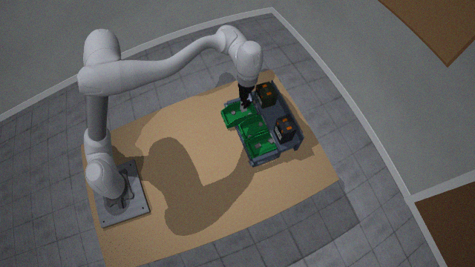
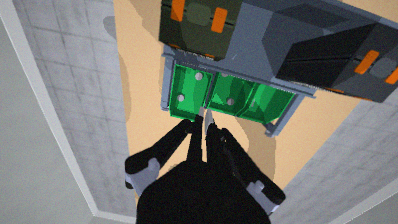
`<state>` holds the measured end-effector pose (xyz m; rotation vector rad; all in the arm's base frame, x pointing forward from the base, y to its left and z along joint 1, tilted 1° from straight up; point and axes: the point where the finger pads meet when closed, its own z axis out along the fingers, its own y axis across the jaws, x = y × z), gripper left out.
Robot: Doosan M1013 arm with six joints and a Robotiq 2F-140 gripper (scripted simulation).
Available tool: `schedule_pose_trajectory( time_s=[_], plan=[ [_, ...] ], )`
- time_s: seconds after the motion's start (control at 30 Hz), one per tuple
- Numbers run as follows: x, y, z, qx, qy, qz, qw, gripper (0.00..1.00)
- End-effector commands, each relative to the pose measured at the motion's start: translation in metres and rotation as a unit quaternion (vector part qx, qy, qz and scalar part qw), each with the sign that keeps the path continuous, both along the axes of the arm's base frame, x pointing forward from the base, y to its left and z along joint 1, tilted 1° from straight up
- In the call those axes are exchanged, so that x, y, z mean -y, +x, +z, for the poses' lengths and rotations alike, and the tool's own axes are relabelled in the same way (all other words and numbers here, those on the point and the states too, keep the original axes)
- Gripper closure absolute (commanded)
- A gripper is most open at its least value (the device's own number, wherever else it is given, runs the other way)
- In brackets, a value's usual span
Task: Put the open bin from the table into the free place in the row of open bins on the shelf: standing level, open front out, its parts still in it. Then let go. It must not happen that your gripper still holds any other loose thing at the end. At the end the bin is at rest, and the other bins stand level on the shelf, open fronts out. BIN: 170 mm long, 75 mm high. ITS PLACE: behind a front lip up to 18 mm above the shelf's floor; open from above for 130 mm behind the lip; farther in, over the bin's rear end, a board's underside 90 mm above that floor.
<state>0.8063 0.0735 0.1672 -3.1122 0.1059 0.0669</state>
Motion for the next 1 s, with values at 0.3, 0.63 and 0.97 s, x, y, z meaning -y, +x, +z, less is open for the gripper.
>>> schedule_pose_trajectory(
  time_s=[0.3,0.63,0.97],
  plan=[
    [0.0,0.0,0.0004,0.0,0.0,0.0,1.0,1.0],
    [0.0,0.0,0.0004,0.0,0.0,0.0,1.0,1.0],
    [0.0,0.0,0.0004,0.0,0.0,0.0,1.0,1.0]
  ],
)
